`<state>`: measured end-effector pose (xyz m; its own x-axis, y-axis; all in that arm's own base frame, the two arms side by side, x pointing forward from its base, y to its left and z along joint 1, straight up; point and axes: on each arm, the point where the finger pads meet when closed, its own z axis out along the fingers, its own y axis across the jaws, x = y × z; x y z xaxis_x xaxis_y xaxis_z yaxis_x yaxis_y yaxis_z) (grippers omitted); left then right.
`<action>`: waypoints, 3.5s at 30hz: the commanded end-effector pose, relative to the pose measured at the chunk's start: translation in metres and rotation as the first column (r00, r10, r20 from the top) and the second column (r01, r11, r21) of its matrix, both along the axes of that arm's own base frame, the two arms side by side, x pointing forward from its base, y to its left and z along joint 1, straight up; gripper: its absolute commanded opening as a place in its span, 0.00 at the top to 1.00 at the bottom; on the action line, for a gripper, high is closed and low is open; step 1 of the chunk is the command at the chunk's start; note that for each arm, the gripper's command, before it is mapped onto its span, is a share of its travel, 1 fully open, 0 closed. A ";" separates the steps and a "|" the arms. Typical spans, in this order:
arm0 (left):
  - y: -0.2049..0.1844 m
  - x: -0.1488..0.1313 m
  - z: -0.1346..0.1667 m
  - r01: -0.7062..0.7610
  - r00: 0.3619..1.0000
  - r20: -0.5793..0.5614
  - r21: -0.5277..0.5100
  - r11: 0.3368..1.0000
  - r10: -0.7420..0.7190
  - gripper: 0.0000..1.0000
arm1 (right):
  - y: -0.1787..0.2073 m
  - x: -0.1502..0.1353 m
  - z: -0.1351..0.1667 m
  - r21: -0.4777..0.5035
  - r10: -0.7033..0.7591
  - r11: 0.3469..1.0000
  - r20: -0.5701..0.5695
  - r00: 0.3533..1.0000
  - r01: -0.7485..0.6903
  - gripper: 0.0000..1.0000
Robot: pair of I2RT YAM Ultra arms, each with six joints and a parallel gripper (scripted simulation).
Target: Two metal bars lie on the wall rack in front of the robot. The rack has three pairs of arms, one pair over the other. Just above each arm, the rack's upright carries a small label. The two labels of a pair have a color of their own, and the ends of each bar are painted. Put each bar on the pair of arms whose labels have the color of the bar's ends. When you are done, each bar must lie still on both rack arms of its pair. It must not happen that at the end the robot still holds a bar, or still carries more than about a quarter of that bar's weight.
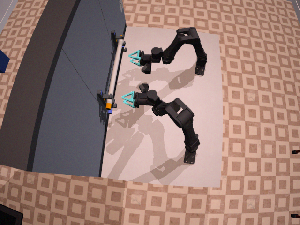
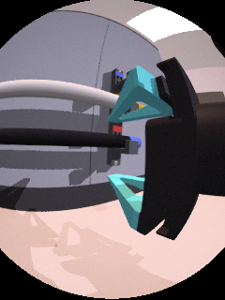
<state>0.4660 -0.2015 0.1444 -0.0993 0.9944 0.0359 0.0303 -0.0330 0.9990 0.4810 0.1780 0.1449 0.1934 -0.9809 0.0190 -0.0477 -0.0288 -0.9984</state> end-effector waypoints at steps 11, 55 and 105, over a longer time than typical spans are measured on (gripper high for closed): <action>0.003 0.020 0.013 -0.002 0.999 0.042 -0.037 0.999 0.003 0.30 | 0.005 0.017 0.010 0.019 -0.002 1.000 0.033 0.999 0.002 0.32; 0.009 0.071 0.014 -0.002 0.999 0.042 -0.037 0.999 0.004 0.30 | 0.015 0.068 0.009 0.018 -0.002 1.000 0.033 0.999 0.002 0.32; 0.010 0.075 0.012 -0.003 0.999 0.037 -0.034 0.999 0.005 0.92 | 0.017 0.074 0.012 0.022 -0.003 1.000 0.039 0.999 0.002 0.93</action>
<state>0.5370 -0.1942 0.1561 -0.1008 0.9949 -0.0012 -0.0169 -0.0005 0.9999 0.5501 0.1954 0.1561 0.1892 -0.9819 0.0049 0.0064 -0.0038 -1.0000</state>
